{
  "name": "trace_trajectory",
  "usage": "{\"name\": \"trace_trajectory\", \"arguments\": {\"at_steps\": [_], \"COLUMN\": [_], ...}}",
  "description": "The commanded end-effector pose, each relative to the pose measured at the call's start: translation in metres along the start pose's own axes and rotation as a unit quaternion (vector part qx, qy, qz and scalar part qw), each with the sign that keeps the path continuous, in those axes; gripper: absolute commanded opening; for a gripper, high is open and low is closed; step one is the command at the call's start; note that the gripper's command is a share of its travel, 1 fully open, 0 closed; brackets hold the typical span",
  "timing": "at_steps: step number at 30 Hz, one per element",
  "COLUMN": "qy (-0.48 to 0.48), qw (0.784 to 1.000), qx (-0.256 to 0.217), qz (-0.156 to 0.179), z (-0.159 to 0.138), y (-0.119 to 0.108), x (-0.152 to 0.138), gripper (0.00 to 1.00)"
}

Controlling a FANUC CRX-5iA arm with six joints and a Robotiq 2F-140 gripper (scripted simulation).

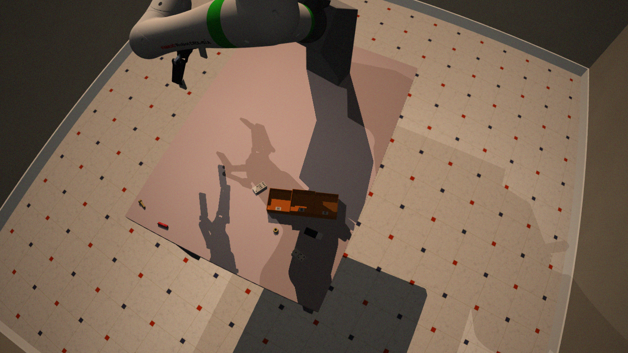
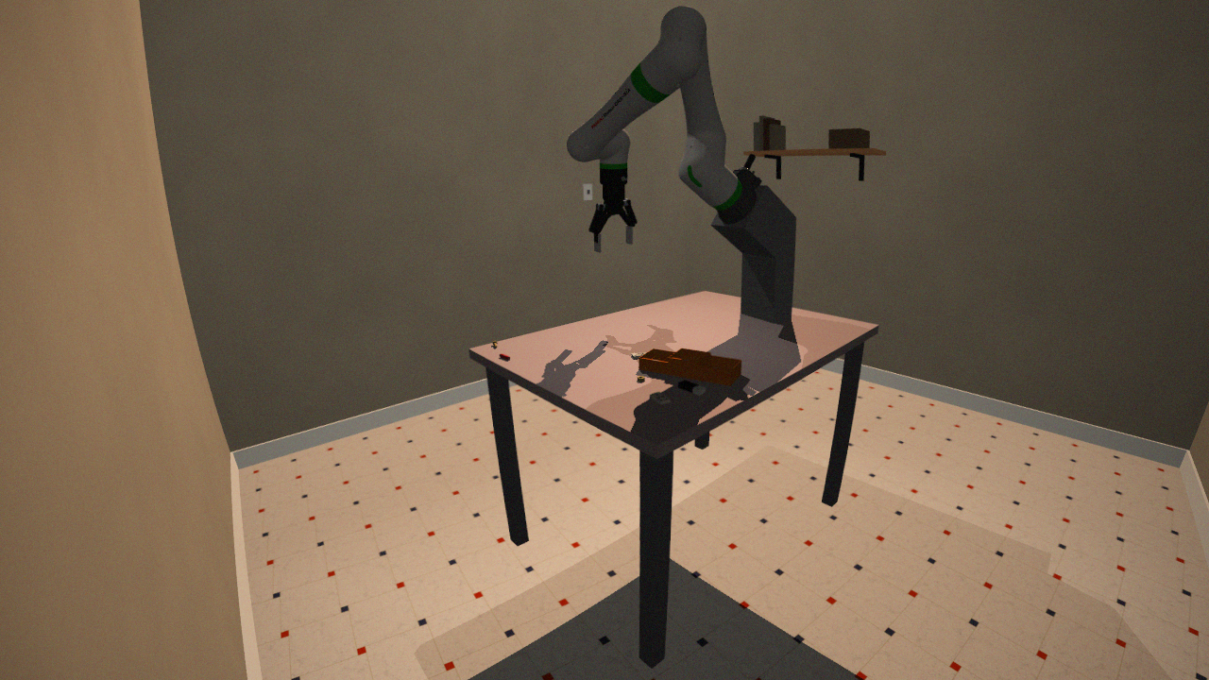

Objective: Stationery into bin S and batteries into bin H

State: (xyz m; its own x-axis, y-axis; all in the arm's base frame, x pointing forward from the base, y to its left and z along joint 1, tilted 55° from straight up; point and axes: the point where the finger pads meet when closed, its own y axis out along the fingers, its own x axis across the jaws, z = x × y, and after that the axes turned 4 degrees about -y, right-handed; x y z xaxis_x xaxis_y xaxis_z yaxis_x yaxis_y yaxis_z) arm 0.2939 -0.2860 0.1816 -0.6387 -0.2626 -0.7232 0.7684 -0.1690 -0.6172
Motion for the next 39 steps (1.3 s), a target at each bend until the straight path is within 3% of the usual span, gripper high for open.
{"name": "trace_trajectory", "arguments": {"at_steps": [1, 17, 18, 23, 27, 29, 37, 39], "qy": [0.0, 0.0, 0.0, 0.0, -0.025, -0.029, -0.058, -0.089], "qw": [1.0, 1.0, 1.0, 1.0, 1.0, 0.999, 0.995, 0.99], "qx": [0.0, 0.0, 0.0, 0.0, 0.0, -0.037, -0.07, -0.099], "qz": [0.0, 0.0, 0.0, 0.0, 0.003, -0.012, -0.027, -0.043], "z": [0.0, 0.0, -0.001, -0.006, -0.013, -0.029, -0.061, -0.078], "y": [0.0, 0.0, 0.008, 0.047, 0.045, 0.047, 0.05, 0.051], "x": [0.0, 0.0, -0.001, -0.005, -0.01, -0.006, -0.003, -0.001], "gripper": [1.0, 1.0, 0.15, 0.15, 0.15, 0.15, 0.15, 0.15]}}
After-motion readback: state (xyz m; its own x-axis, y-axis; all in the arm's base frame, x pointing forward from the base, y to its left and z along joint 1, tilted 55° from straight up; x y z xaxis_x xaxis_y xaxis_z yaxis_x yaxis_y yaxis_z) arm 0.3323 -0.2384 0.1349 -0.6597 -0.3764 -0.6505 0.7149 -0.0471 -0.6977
